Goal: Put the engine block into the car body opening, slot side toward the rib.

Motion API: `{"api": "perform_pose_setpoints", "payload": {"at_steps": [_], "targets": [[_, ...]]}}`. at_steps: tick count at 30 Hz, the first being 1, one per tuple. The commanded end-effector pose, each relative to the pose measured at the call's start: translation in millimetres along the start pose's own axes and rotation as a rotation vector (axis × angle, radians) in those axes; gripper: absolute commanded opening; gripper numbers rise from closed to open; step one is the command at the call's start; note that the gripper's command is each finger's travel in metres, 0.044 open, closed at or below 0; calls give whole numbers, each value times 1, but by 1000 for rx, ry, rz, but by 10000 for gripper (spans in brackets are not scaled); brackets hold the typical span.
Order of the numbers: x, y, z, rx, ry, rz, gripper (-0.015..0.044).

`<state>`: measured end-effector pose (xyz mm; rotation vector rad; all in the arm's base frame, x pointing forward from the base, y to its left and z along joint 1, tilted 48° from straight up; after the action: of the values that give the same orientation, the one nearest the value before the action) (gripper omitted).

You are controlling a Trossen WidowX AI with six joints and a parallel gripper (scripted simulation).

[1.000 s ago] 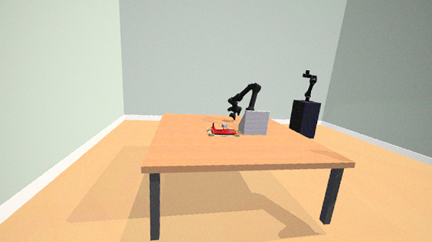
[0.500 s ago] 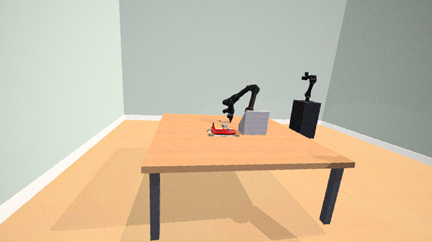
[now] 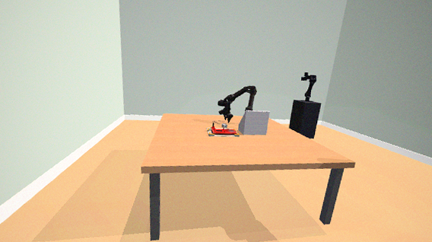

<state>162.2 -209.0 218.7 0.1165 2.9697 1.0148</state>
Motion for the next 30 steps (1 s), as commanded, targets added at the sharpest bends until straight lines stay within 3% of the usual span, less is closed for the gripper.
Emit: {"api": "perform_pose_setpoints", "payload": {"at_steps": [1,30], "targets": [[-10,4,9,-19,109,-11,440],[-63,57,112,-87,1092,-107,440]]}}
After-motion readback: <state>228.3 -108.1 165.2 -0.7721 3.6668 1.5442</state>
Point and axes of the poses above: the point midway between the two fingers, 35 mm back from their tips, its own y axis back along the fingers, its own z axis across the jaws, x = y × z, the point moved 4 cm from there along y, back along the fingers, and after that the axes turned 5 degrees about -y, right-handed, at the moved point
